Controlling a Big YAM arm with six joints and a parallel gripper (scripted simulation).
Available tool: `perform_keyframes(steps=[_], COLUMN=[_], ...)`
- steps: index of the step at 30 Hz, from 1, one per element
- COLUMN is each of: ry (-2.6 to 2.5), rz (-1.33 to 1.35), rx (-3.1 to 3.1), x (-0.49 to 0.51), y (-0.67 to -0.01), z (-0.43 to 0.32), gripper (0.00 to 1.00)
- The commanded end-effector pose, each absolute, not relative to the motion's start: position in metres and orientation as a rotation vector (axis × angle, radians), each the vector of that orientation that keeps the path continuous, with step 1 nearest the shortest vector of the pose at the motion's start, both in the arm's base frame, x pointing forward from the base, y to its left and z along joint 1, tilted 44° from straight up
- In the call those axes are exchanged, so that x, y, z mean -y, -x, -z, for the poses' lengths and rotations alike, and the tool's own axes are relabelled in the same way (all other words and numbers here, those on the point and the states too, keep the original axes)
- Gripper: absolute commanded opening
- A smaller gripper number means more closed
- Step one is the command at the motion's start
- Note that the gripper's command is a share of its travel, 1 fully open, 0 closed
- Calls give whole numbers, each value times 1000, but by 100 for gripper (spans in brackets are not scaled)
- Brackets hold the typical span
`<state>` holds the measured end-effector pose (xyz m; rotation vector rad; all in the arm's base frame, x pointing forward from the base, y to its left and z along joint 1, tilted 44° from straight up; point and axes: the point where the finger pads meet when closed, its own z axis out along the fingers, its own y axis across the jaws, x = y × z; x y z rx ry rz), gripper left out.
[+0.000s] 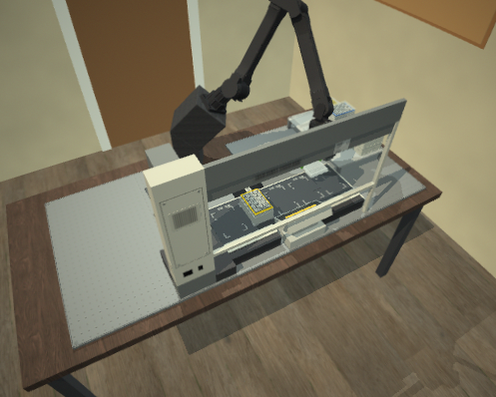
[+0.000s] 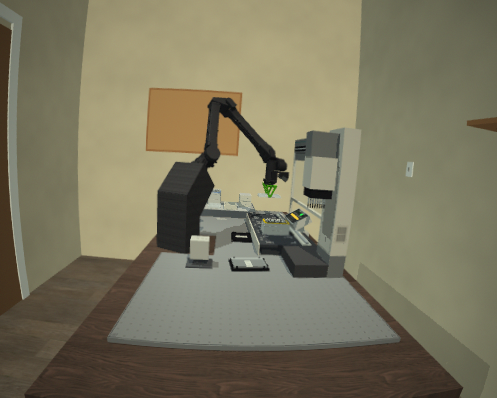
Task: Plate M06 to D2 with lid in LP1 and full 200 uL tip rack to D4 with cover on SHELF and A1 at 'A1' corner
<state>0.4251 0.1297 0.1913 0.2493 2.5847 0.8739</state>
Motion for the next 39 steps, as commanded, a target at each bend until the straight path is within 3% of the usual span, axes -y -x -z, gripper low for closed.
perform_keyframes(steps=[1, 39], ry=[-254, -264], rz=[-881, -880], rx=[-2571, -2563], x=[-135, -161], y=[-430, -457], z=[-192, -154], gripper=[0, 0])
